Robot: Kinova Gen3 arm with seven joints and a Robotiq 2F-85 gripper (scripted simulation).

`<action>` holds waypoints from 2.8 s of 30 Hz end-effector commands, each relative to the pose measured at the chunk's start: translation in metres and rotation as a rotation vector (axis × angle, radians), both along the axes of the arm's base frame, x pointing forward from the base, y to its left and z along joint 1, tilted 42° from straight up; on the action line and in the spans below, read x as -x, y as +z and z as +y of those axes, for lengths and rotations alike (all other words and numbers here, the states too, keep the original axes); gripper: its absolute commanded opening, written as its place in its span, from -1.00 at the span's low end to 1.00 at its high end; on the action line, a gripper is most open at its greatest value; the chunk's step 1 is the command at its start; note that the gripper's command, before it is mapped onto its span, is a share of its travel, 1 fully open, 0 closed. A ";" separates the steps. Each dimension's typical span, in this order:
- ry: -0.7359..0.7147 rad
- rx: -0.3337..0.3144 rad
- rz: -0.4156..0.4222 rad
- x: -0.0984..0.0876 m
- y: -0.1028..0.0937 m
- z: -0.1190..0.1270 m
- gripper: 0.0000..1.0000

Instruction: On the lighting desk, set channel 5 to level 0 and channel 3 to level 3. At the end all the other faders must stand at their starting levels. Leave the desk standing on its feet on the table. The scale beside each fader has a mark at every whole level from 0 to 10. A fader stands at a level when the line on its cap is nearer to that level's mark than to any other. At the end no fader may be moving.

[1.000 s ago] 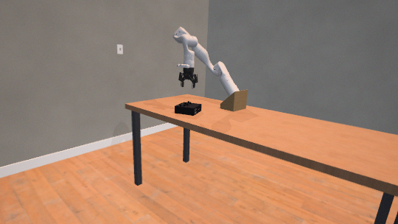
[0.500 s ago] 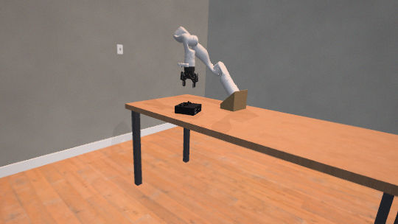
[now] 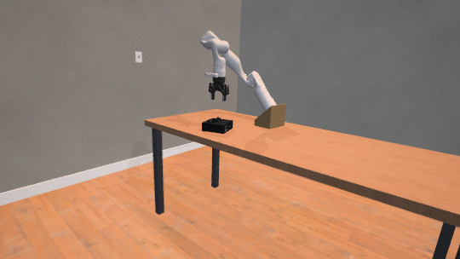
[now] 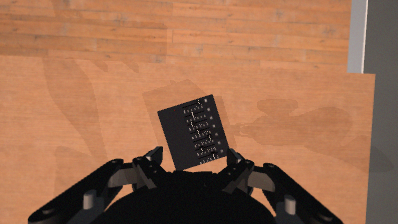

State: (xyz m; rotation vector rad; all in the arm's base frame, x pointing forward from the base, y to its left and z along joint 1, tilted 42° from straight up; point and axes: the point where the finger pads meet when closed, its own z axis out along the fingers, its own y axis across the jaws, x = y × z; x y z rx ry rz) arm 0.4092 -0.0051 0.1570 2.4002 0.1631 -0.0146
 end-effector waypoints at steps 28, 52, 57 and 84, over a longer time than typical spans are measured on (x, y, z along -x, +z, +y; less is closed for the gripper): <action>-0.284 -0.024 -0.259 -0.006 -0.007 -0.024 1.00; -0.853 -0.051 -0.766 -0.011 -0.018 -0.084 1.00; -0.901 -0.053 -0.809 -0.011 -0.019 -0.089 1.00; -0.916 -0.054 -0.822 -0.011 -0.019 -0.090 -1.00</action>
